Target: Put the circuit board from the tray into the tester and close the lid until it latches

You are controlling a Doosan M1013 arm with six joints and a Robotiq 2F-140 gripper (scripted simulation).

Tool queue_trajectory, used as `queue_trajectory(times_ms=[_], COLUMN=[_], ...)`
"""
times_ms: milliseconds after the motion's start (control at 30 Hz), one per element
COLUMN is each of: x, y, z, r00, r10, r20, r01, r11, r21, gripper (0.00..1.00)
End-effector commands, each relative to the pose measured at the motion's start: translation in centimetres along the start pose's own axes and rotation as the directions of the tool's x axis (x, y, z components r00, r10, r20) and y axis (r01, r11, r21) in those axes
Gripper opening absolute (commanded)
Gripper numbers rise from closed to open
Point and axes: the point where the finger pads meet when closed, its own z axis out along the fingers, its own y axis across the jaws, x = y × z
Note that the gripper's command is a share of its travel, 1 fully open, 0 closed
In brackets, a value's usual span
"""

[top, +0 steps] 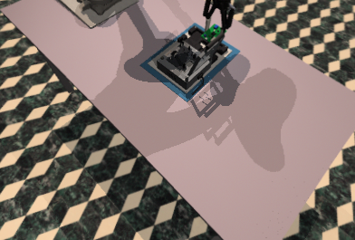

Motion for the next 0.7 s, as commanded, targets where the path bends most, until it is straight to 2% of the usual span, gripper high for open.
queue_trajectory(times_ms=[0, 667], x=[0.0, 0.0], y=[0.0, 0.0], z=[-0.01, -0.01], r00=[1.0, 0.988], r10=[-0.014, -0.157], r20=[0.0, 0.0], r01=[0.014, 0.157], r11=[1.0, 0.988], r21=[0.0, 0.0], gripper=[0.46, 0.46])
